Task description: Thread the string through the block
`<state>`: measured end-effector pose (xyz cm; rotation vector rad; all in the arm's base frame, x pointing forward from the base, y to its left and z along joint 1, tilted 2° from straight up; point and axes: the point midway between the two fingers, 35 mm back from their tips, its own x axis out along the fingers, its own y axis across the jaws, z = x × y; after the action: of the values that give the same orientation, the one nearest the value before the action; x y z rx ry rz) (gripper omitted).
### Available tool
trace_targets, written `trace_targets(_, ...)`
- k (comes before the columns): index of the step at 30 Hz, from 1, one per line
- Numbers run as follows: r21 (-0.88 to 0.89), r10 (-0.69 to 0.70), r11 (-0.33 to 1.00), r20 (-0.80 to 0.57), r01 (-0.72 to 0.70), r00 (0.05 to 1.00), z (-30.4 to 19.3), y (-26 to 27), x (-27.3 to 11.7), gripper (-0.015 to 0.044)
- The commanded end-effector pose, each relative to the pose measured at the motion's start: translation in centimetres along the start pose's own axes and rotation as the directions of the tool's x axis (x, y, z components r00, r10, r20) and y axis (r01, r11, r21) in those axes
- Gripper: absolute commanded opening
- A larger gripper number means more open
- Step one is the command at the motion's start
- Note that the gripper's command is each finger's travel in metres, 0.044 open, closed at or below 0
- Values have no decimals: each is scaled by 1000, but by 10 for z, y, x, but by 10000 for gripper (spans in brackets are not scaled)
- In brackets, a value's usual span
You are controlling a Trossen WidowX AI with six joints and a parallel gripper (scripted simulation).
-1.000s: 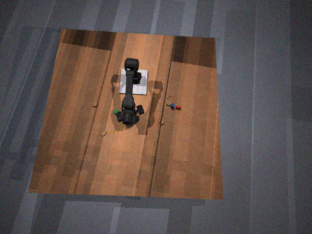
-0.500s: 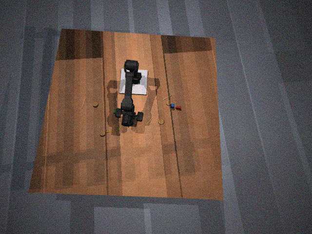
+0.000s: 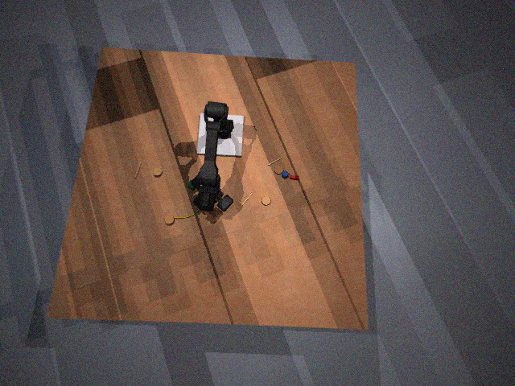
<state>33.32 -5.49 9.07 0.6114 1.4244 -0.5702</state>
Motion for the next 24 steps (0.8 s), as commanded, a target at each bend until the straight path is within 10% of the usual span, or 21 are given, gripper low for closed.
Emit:
trace_targets(1,136,1,991,-7,0,1000,3,2,2,0)
trace_targets(24,816,4,578,-7,3,1000,21,6,3,0)
